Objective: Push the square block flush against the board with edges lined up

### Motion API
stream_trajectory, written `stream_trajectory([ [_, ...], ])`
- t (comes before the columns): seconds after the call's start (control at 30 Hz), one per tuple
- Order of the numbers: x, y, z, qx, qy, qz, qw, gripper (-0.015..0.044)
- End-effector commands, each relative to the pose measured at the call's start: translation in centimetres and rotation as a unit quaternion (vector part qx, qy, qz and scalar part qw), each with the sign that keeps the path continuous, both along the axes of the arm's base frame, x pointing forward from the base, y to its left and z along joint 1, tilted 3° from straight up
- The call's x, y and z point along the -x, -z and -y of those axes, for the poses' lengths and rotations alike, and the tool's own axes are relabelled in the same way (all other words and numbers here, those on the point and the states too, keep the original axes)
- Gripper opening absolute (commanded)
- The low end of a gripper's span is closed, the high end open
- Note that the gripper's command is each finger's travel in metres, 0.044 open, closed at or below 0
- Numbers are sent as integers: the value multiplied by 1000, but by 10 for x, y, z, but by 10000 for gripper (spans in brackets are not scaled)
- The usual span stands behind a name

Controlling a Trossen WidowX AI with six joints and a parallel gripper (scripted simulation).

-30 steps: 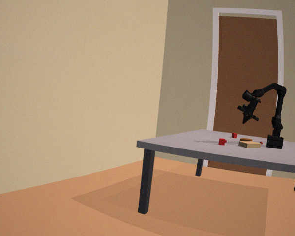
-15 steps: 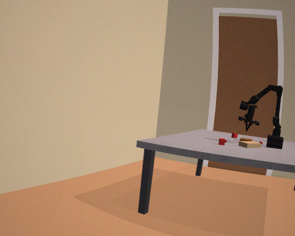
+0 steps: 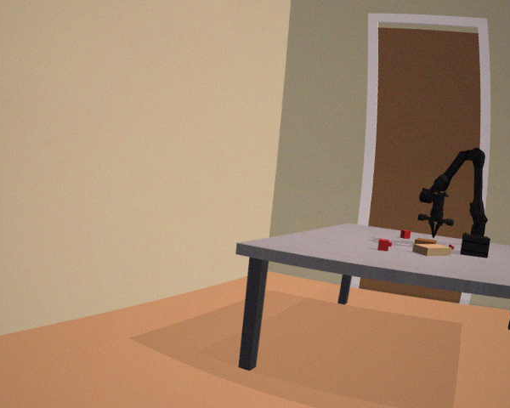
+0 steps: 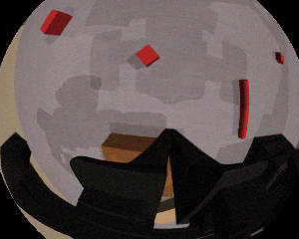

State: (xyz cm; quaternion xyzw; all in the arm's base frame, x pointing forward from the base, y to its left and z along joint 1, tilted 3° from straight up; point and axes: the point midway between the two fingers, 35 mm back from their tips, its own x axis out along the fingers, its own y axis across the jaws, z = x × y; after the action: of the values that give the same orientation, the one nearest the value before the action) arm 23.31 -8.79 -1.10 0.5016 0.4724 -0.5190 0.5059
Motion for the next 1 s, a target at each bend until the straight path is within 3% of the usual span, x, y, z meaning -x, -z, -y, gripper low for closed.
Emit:
stream_trajectory([
  [0.0,8,33,0,-6,0,-13,1000,0],
  [0.97,2,34,-39,-7,0,-12,1000,0],
])
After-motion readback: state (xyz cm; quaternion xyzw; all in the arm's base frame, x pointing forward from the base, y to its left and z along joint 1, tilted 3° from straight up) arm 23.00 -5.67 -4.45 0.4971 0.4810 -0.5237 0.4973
